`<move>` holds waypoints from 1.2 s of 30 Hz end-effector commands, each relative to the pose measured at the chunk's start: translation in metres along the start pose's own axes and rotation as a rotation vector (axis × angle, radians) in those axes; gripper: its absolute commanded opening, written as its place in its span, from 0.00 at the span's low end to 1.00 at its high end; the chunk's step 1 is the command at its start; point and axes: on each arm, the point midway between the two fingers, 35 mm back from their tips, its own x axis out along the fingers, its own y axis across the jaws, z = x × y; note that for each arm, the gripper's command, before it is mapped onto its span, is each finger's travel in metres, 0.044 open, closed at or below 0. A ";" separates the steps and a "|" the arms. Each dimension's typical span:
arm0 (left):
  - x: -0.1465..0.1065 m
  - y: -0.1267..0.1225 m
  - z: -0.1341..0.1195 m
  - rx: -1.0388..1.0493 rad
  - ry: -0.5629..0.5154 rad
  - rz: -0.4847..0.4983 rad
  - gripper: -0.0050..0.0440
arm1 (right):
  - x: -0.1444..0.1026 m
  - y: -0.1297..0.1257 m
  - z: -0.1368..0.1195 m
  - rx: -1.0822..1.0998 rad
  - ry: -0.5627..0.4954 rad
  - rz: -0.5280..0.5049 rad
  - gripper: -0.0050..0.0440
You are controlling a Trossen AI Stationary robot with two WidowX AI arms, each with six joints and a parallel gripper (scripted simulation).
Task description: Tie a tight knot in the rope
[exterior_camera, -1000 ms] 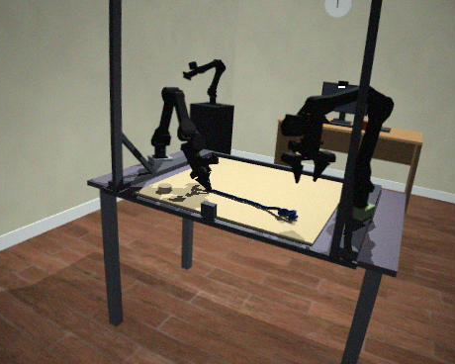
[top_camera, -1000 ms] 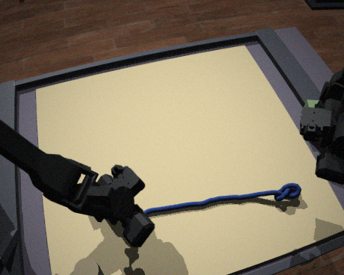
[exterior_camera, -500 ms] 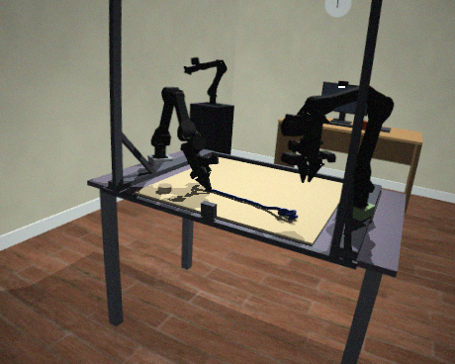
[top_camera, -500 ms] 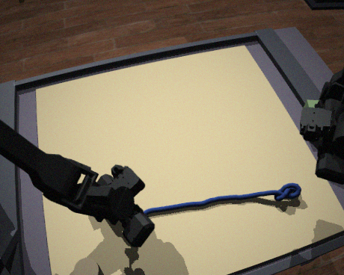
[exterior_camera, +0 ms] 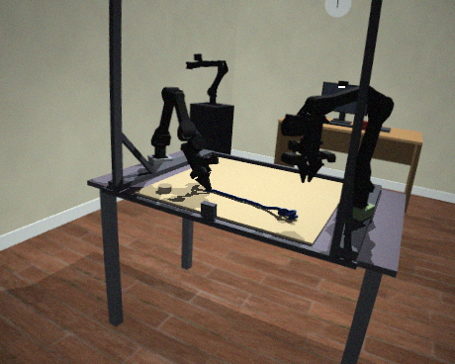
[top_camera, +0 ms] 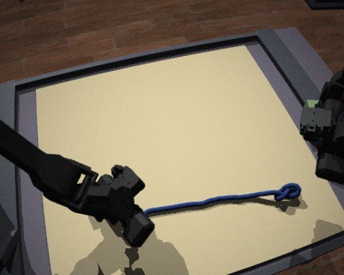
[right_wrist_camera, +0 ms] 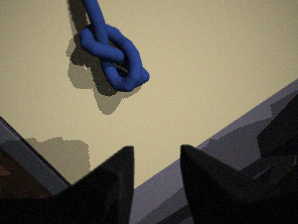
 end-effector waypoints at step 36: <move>-0.086 -0.030 0.056 -0.011 -0.013 -0.024 1.00 | -0.005 0.002 0.000 -0.002 0.001 0.019 1.00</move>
